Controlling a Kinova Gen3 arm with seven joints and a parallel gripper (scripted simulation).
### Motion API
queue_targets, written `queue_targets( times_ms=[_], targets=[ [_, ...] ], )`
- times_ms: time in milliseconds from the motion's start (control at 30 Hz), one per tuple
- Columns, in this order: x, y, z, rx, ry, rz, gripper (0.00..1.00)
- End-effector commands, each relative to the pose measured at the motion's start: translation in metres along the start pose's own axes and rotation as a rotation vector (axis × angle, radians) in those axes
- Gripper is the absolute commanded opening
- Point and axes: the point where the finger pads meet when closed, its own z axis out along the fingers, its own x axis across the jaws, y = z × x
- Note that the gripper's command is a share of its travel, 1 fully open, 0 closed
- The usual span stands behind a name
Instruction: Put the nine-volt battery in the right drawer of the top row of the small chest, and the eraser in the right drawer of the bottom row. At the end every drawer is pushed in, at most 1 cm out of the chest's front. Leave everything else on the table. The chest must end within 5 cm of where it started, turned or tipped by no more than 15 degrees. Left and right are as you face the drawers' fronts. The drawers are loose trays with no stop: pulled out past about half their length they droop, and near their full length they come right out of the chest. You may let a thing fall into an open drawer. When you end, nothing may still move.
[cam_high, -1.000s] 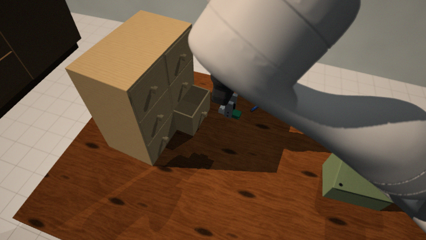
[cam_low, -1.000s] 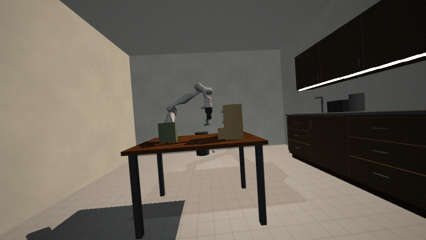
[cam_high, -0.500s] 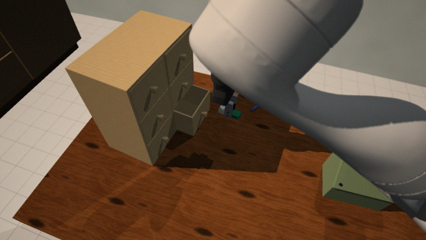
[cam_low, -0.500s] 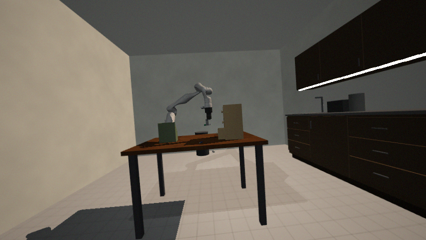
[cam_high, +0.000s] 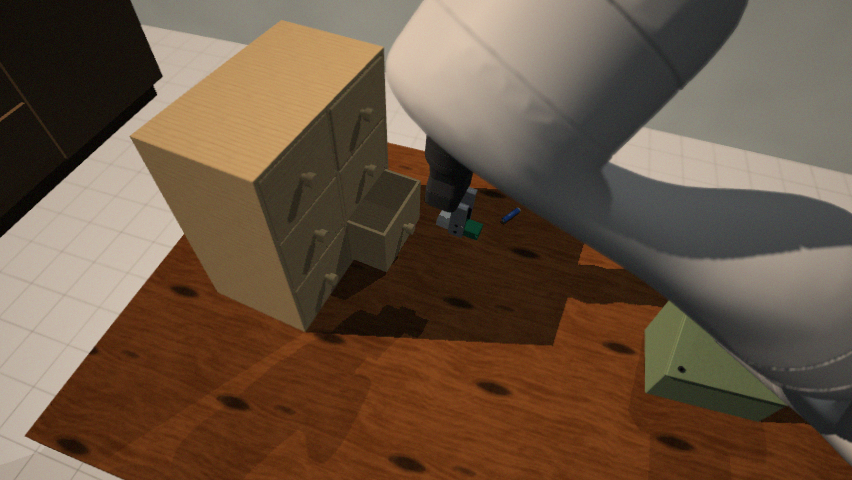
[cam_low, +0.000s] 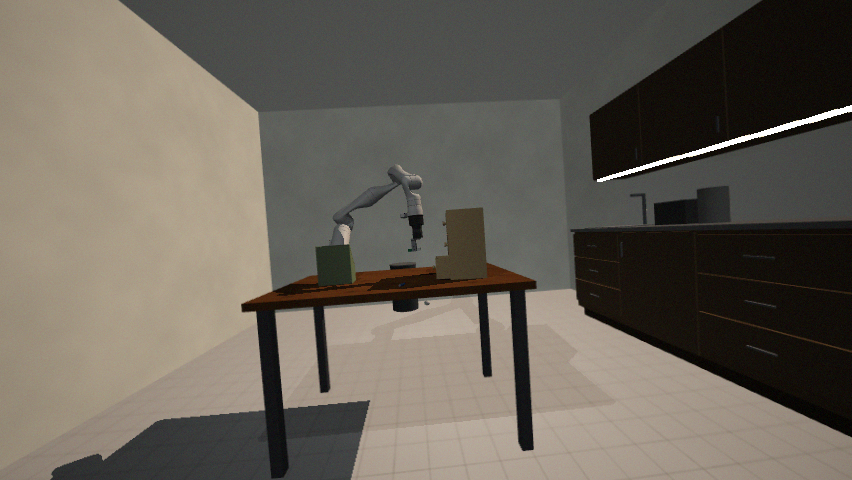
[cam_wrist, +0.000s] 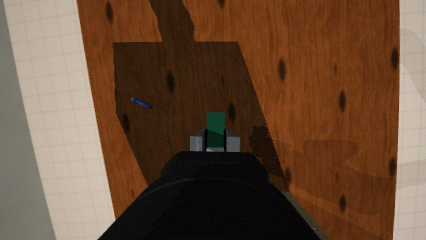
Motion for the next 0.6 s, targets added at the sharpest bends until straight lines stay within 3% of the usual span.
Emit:
queue_targets(
  times_ms=[0,567],
  targets=[
    [0.0000,0.0001,-0.0019,-0.009,-0.001,0.001,0.45],
    [0.0000,-0.0007,-0.0013,-0.095,-0.001,0.001,0.45]
  ],
)
